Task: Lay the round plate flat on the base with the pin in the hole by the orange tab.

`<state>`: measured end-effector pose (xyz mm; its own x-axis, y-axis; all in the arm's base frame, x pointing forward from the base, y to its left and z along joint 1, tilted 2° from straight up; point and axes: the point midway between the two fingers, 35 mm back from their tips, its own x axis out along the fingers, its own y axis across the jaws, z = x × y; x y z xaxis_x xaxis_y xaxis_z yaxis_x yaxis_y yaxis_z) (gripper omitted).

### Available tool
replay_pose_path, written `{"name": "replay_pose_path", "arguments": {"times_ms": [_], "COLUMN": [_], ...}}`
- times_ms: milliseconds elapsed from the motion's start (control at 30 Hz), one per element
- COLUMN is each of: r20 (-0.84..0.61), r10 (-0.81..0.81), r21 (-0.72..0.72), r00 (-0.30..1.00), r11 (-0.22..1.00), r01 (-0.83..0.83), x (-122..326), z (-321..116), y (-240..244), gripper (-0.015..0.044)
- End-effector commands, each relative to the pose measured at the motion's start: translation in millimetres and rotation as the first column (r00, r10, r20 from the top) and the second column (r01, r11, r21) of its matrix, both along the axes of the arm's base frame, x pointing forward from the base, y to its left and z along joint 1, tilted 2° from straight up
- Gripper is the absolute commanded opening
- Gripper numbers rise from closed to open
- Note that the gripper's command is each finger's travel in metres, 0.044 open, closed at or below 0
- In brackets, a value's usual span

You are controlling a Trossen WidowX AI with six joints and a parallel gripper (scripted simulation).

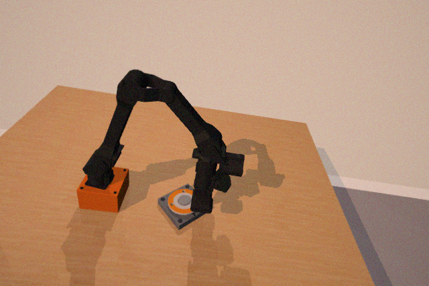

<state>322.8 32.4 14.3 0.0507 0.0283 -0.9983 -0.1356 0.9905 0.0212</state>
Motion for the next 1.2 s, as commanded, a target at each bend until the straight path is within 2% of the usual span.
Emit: {"name": "replay_pose_path", "arguments": {"times_ms": [0,633,900,1167], "r20": [-0.005,-0.005,-0.005,-0.006], "r10": [-0.001,-0.001,-0.001,-0.004], "r21": [-0.008,-0.009,-0.009,-0.003], "r00": [1.0,1.0,1.0,1.0], "r11": [1.0,1.0,1.0,1.0], "r01": [0.001,0.001,0.001,0.004], "x": [-2,-7,-12,-12], "z": [0,-1,42,38], "y": [-8,-21,-20,-20], "gripper": [0.0,0.0,0.0,0.0]}}
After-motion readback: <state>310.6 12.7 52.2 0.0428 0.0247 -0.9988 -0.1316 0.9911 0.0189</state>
